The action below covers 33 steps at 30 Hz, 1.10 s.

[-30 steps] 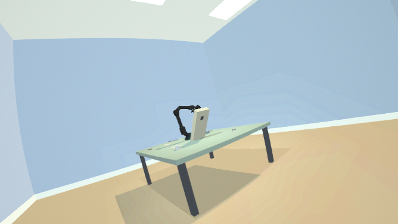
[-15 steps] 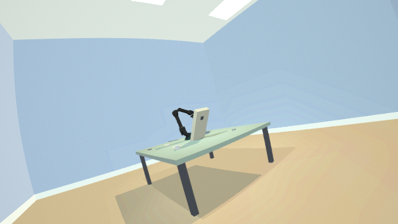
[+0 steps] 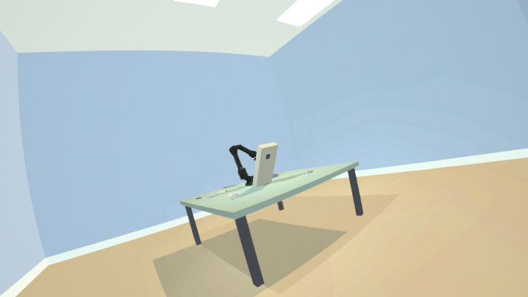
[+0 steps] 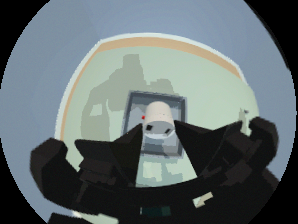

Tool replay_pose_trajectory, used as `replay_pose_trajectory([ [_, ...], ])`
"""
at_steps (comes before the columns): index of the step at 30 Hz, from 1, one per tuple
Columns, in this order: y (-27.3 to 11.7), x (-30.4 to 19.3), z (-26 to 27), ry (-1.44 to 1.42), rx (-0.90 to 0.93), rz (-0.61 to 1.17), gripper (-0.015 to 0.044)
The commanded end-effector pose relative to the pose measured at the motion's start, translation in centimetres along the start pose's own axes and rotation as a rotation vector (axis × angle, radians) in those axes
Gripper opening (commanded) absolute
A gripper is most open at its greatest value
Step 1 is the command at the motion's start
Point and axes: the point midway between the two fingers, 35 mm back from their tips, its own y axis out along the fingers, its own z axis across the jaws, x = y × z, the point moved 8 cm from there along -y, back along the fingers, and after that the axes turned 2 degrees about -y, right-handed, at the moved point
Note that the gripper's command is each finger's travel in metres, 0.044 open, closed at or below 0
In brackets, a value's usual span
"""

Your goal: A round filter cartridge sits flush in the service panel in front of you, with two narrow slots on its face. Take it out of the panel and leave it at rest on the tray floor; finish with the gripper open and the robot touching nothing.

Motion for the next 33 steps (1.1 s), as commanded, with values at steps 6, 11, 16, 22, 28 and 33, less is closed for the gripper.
replay_pose_trajectory([
  [6, 2.7, -1.9, 0.1, 0.004, 0.005, -0.001, 0.0],
  [11, 2.4, -1.8, 0.1, 0.001, 0.001, 0.009, 0.0105],
  [16, 2.4, -1.8, 0.1, 0.001, 0.001, 0.009, 0.0236],
  [22, 2.4, -1.8, 0.1, 0.001, 0.001, 0.009, 0.0394],
  [28, 1.5, -1.1, 0.1, 0.001, 0.001, 0.009, 0.044],
  [33, -3.7, 1.7, -0.1, 0.002, 0.0, 0.01, 0.044],
])
